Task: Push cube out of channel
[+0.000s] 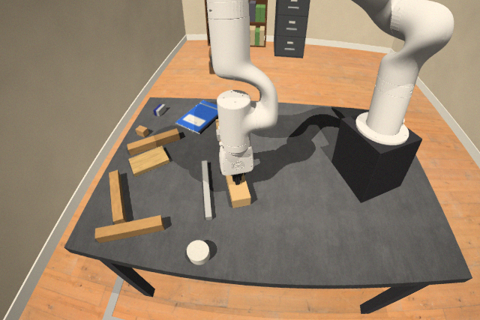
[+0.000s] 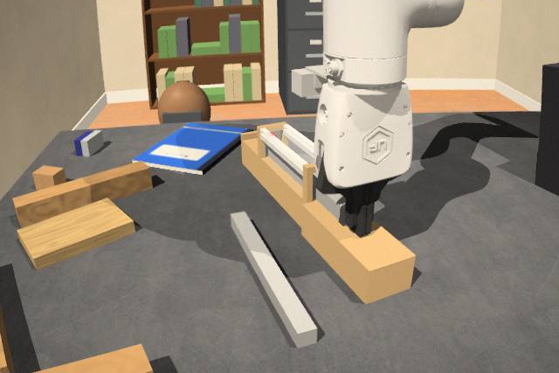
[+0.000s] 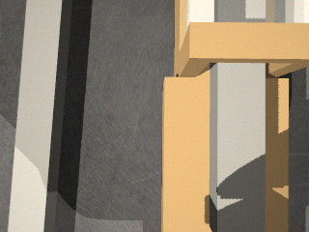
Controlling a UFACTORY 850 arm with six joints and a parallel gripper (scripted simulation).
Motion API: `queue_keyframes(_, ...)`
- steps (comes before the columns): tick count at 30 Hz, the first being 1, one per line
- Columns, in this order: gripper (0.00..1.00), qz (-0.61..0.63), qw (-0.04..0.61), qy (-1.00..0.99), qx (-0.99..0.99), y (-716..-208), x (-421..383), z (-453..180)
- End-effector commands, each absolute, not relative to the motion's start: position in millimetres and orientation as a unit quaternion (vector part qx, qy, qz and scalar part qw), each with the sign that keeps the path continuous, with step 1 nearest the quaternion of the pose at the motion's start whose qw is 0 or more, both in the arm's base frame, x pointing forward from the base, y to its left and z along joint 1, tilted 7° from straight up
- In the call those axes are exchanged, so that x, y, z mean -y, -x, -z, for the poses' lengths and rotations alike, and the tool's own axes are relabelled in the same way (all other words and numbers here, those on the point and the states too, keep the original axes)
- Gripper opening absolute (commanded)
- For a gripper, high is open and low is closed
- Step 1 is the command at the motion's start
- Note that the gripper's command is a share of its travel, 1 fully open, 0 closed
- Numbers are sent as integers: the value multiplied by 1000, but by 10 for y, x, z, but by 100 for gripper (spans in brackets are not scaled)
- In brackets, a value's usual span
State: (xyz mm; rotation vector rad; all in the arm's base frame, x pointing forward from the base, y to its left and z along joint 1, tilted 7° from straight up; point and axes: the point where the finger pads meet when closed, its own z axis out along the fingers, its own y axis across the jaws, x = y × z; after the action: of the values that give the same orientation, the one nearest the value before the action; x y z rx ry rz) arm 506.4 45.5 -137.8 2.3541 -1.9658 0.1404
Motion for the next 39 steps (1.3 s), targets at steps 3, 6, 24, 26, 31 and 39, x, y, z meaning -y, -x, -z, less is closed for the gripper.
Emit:
queue_keyframes(3,0,-48,33,-766,640,-5087,-382,1363)
queue_keyframes(6,0,-48,33,-766,640,-5090,-362,1361)
queue_keyframes(24,0,-48,33,-766,640,-5111,-246,1339)
queue_keyframes(26,0,-48,33,-766,640,-5110,-249,1315)
queue_keyframes(31,0,-48,33,-766,640,-5105,-266,1166)
queue_keyframes(39,0,-48,33,-766,640,-5094,-305,817)
